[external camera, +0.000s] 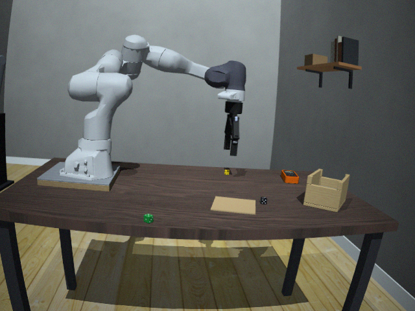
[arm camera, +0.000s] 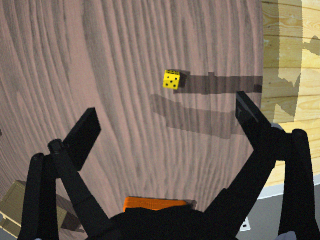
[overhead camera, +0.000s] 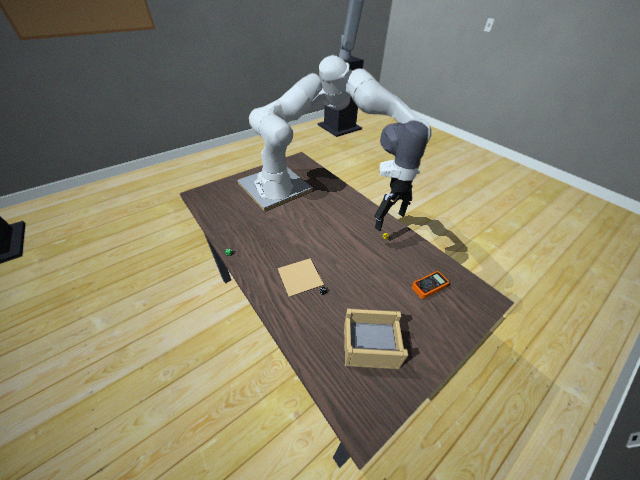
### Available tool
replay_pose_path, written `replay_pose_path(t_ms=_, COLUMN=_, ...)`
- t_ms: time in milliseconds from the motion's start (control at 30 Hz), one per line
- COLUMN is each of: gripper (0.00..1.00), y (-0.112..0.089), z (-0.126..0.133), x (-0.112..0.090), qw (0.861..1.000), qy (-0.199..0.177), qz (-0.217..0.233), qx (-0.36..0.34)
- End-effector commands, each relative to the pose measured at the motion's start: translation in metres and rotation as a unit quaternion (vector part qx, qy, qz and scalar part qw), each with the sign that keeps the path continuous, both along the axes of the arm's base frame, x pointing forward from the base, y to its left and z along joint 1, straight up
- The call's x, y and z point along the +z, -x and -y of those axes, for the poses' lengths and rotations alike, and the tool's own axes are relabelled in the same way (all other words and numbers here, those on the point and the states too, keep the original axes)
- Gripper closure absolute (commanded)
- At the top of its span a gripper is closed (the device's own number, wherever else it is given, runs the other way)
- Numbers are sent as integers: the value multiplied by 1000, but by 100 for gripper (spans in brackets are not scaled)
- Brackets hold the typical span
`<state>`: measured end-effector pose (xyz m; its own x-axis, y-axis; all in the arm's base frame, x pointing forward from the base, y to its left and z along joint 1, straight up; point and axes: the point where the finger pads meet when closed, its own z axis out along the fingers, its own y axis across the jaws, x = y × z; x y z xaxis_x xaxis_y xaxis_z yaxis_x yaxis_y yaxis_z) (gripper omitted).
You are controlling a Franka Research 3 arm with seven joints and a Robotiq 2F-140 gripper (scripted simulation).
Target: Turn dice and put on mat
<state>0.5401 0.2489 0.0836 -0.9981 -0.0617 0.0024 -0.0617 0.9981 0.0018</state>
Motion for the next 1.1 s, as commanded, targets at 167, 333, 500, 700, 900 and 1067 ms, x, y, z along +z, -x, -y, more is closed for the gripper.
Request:
replay_pose_path(t_ms=167, gripper=0, y=-1, z=-5, x=2, qw=992, qy=0, qz=1, qx=-127)
replay_pose_path(t_ms=333, gripper=71, y=-1, z=-5, x=2, qw=991, qy=0, qz=2, qx=-134)
replay_pose_path(t_ms=500, gripper=71, y=-1, z=-5, x=2, qw=991, qy=0, qz=2, qx=-134)
replay_pose_path(t_ms=700, gripper=71, y=-1, z=-5, x=2, qw=991, qy=0, qz=2, qx=-134)
replay_pose_path(t_ms=900, gripper=71, y=-1, z=-5, x=2, qw=991, qy=0, qz=2, qx=-134)
replay_pose_path(t_ms=1067, gripper=71, y=-1, z=-5, x=2, qw=991, qy=0, qz=2, qx=-134)
